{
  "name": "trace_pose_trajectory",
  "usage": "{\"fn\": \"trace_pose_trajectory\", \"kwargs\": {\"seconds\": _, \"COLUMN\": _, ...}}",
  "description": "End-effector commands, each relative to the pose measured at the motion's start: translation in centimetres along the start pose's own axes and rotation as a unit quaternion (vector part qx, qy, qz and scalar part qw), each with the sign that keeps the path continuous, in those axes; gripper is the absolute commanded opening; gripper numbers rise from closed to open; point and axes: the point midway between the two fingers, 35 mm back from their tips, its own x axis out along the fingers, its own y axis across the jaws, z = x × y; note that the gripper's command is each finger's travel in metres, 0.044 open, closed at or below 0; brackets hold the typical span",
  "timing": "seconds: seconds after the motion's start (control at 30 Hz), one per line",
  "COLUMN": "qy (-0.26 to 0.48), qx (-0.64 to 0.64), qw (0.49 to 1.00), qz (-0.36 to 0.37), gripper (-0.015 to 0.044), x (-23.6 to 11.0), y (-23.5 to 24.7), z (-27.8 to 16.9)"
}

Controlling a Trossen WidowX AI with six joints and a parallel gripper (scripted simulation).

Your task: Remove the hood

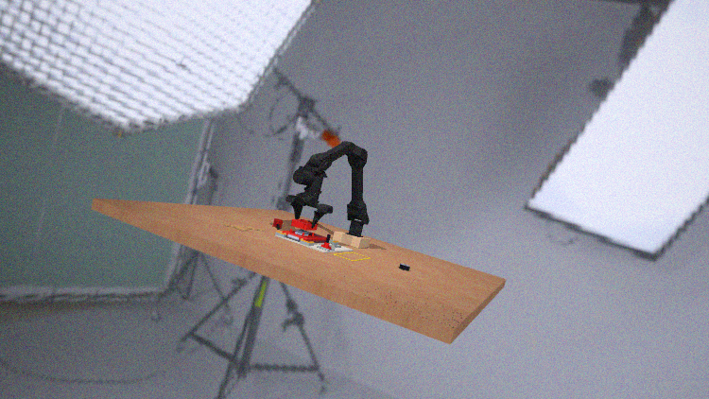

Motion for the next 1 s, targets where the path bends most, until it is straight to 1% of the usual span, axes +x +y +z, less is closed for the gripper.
{"fn": "trace_pose_trajectory", "kwargs": {"seconds": 0.0, "qy": -0.003, "qx": 0.002, "qw": 1.000, "qz": -0.001, "gripper": 0.0000, "x": -1.1, "y": 0.0, "z": 0.2}}
{"fn": "trace_pose_trajectory", "kwargs": {"seconds": 0.27, "qy": -0.003, "qx": 0.002, "qw": 1.000, "qz": 0.000, "gripper": 0.0000, "x": -4.3, "y": 0.0, "z": 0.1}}
{"fn": "trace_pose_trajectory", "kwargs": {"seconds": 0.3, "qy": -0.002, "qx": 0.000, "qw": 1.000, "qz": 0.000, "gripper": 0.0000, "x": -3.5, "y": 0.1, "z": 0.1}}
{"fn": "trace_pose_trajectory", "kwargs": {"seconds": 0.97, "qy": -0.004, "qx": 0.000, "qw": 1.000, "qz": 0.004, "gripper": 0.0000, "x": -3.9, "y": 9.3, "z": 0.1}}
